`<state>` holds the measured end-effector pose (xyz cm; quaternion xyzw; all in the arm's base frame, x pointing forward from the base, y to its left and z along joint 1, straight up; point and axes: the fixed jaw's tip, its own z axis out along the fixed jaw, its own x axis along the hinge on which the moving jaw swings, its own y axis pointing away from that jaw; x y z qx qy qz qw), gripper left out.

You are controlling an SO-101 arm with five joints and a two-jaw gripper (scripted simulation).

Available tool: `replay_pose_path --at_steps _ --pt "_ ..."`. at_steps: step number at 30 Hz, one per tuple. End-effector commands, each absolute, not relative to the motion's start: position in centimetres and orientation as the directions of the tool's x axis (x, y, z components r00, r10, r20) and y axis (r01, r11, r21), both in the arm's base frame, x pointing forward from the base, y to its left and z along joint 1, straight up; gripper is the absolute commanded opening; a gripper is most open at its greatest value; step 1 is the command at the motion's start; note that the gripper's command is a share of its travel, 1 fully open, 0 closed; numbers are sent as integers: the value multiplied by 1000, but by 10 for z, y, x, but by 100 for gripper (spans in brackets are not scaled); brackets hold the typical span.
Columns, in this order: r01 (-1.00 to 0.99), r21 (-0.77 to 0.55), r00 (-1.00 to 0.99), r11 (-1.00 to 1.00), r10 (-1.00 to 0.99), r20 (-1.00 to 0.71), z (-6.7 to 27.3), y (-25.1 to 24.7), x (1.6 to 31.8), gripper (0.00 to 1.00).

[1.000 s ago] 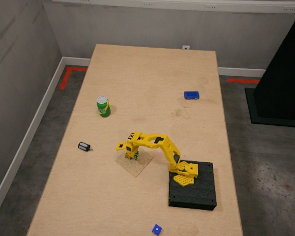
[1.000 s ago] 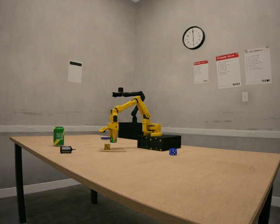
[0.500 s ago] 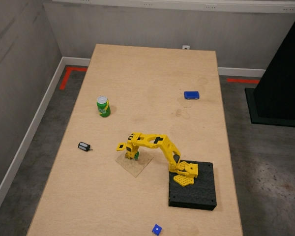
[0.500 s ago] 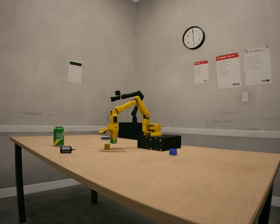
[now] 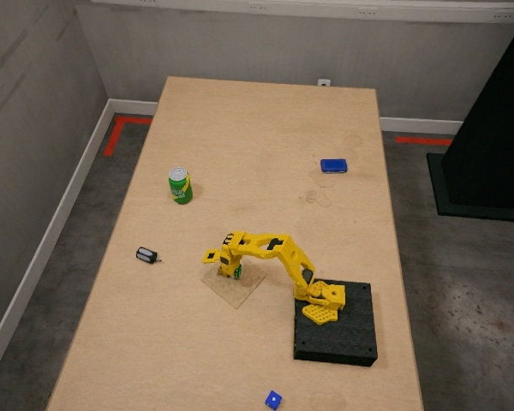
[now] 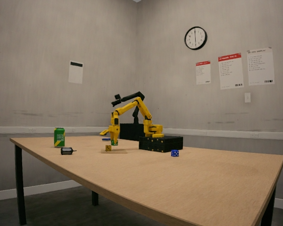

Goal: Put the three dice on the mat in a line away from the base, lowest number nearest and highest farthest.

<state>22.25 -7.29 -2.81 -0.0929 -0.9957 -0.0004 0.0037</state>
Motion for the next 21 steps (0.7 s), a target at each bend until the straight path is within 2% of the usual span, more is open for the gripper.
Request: replay_pose_path --at_steps 1,21 --pt "195 2 -981 981 195 14 -32 -74 221 0" --pt "195 2 -981 981 195 14 -38 -74 221 0"
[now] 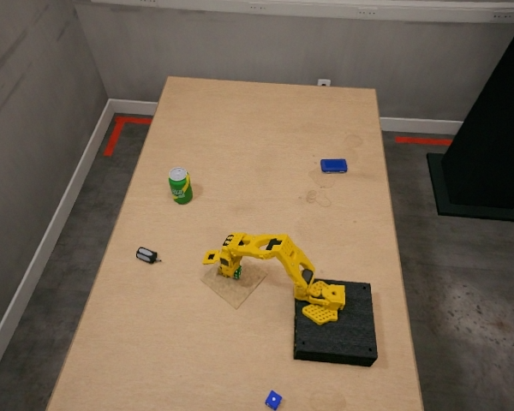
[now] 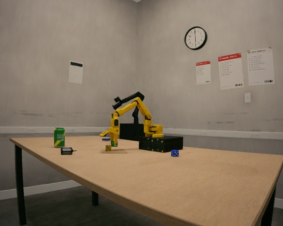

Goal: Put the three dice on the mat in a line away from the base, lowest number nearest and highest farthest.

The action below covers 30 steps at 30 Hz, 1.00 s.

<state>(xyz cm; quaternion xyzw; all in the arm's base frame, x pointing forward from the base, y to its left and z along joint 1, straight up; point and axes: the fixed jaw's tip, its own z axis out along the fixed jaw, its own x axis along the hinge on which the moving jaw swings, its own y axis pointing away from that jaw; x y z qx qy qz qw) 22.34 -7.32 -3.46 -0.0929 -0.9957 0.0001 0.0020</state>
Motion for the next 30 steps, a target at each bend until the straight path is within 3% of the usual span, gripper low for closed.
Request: replay_pose_path --at_steps 1,30 --pt "195 2 -981 981 195 14 -38 -74 221 0" --pt "195 2 -981 981 195 14 -50 -74 221 0"
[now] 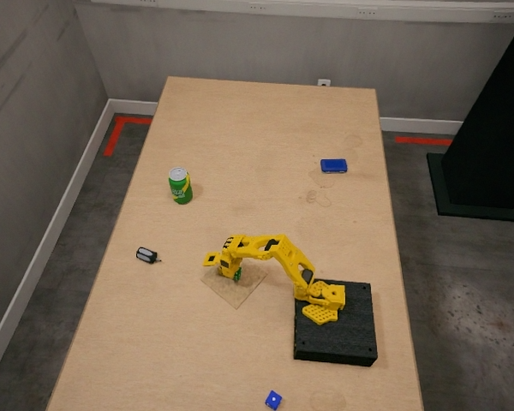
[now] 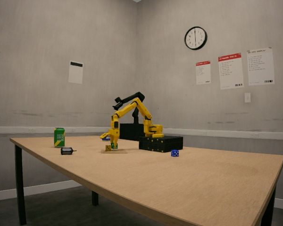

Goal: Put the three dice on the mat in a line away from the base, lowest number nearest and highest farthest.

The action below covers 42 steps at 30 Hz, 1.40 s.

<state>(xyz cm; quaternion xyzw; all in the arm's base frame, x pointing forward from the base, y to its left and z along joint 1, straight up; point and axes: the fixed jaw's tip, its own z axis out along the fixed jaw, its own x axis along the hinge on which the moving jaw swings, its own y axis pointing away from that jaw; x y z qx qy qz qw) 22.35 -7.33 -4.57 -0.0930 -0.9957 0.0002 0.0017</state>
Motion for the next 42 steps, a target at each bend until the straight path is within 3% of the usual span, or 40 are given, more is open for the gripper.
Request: replay_pose_path --at_steps 1,42 --pt "195 2 -981 981 195 14 -50 -74 221 0" --pt "195 2 -981 981 195 14 -60 -74 221 2"
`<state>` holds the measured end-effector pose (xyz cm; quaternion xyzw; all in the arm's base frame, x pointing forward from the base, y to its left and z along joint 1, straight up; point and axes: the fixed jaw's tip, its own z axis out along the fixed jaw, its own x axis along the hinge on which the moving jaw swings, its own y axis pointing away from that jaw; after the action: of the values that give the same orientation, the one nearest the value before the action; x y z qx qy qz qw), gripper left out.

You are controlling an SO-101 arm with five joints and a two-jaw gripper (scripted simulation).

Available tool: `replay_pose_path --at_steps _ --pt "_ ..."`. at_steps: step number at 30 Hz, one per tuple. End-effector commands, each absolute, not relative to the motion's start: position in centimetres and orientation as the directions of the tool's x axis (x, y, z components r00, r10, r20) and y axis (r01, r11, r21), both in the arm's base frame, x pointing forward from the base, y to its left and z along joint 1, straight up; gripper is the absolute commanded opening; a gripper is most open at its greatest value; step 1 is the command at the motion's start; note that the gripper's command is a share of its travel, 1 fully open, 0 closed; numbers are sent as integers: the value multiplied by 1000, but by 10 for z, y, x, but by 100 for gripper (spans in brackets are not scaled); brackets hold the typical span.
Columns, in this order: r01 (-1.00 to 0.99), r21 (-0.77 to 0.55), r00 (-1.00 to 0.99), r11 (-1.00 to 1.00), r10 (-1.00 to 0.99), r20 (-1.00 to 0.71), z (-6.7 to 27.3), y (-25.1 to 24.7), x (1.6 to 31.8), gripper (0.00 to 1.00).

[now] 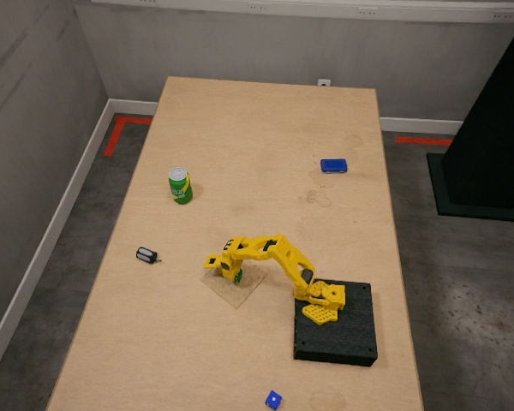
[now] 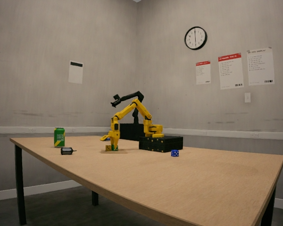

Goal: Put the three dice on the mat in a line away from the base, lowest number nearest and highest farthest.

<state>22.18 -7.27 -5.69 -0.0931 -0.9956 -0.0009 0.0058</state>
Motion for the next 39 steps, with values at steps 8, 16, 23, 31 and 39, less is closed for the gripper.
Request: replay_pose_path --at_steps 8,16,23,31,39 --pt "195 2 -981 981 195 14 -60 -74 221 16" --pt "195 2 -981 981 195 14 -60 -74 221 17" --pt "195 2 -981 981 195 14 -60 -74 221 21" --pt "195 2 -981 981 195 14 -60 -74 221 28" --pt "195 2 -981 981 195 14 -60 -74 221 35"
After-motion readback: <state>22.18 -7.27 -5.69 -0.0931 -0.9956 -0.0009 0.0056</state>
